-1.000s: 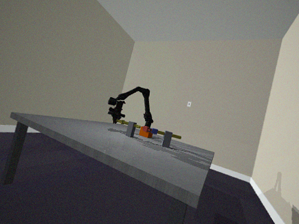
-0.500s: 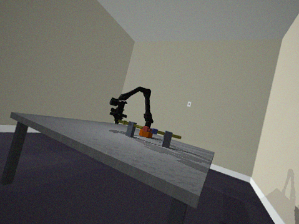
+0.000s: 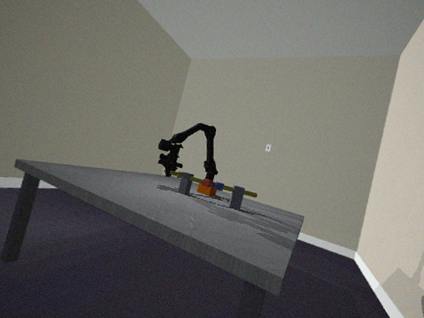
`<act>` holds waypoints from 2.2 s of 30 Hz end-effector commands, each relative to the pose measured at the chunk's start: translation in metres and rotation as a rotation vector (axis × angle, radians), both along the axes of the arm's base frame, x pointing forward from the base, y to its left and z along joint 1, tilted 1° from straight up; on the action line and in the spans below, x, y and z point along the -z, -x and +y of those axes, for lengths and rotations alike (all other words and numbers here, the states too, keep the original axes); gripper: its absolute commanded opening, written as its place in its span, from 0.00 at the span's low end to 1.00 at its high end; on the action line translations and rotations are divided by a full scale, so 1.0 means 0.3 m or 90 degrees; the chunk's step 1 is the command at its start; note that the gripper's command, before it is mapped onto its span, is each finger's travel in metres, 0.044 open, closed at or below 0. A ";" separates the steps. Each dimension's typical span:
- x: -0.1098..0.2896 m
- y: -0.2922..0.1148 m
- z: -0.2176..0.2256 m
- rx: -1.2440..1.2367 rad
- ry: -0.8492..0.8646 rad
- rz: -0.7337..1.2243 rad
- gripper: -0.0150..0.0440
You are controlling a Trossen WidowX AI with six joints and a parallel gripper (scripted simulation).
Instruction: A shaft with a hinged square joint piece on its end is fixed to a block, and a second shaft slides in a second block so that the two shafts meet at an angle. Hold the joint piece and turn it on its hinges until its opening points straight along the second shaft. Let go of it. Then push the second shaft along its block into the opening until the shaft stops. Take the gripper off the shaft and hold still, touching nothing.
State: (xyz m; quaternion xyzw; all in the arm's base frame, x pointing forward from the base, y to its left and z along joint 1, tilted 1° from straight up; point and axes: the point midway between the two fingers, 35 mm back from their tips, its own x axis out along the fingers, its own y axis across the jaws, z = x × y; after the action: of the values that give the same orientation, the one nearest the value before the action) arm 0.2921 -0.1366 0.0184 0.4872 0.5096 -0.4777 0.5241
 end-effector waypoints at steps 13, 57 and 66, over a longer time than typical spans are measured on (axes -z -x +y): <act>0.002 0.006 0.094 0.001 -0.005 -0.001 0.25; 0.001 0.007 0.098 0.001 0.000 0.000 1.00; -0.089 0.009 0.098 0.001 -0.004 -0.001 1.00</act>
State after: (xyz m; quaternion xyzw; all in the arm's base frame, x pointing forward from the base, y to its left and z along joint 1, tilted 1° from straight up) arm 0.2859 -0.1061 0.0260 0.4854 0.5159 -0.4819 0.5158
